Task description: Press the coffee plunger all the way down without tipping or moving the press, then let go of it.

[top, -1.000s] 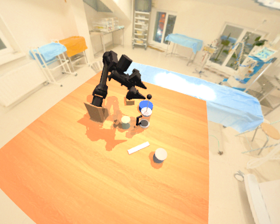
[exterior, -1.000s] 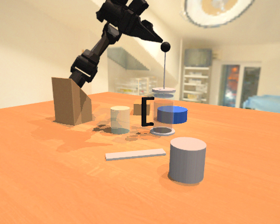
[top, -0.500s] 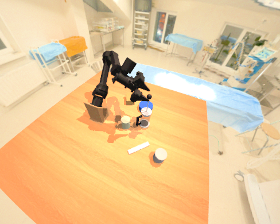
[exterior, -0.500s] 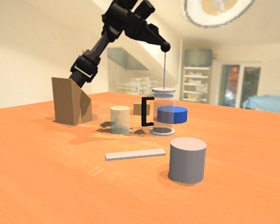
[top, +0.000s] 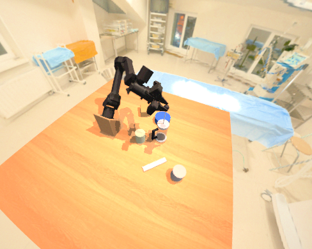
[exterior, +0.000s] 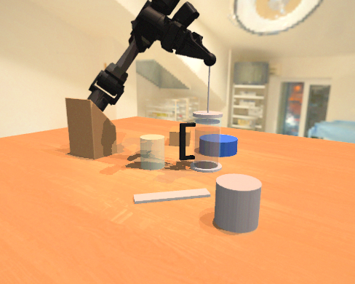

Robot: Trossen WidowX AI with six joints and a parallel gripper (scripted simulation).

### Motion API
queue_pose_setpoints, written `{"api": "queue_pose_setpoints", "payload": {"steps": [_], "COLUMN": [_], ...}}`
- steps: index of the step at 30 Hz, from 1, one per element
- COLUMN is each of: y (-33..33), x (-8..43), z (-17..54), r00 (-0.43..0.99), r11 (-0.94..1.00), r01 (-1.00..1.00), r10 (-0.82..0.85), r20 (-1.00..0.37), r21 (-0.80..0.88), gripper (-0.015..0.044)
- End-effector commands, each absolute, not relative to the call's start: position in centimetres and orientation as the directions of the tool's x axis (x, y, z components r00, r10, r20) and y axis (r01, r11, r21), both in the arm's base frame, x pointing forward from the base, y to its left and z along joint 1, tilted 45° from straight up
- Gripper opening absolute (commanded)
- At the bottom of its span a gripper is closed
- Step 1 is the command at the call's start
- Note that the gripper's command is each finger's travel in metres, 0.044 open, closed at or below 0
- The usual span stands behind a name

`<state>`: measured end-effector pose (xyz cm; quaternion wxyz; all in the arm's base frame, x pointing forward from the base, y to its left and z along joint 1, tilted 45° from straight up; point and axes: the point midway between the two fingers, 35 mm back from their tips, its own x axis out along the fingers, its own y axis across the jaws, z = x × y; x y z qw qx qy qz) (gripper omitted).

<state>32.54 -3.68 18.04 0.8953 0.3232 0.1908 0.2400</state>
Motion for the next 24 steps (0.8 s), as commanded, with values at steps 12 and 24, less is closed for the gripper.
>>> {"api": "queue_pose_setpoints", "payload": {"steps": [12, 24], "y": [-3.7, -2.7], "x": [32.6, 33.0], "z": [18.0, 16.6], "r00": [0.814, 0.813], "r11": [0.676, 0.678], "r01": [-0.3, -0.299], "r10": [0.549, 0.549], "r20": [-0.188, -0.193], "r21": [0.673, 0.672], "gripper": [0.0128, 0.0128]}}
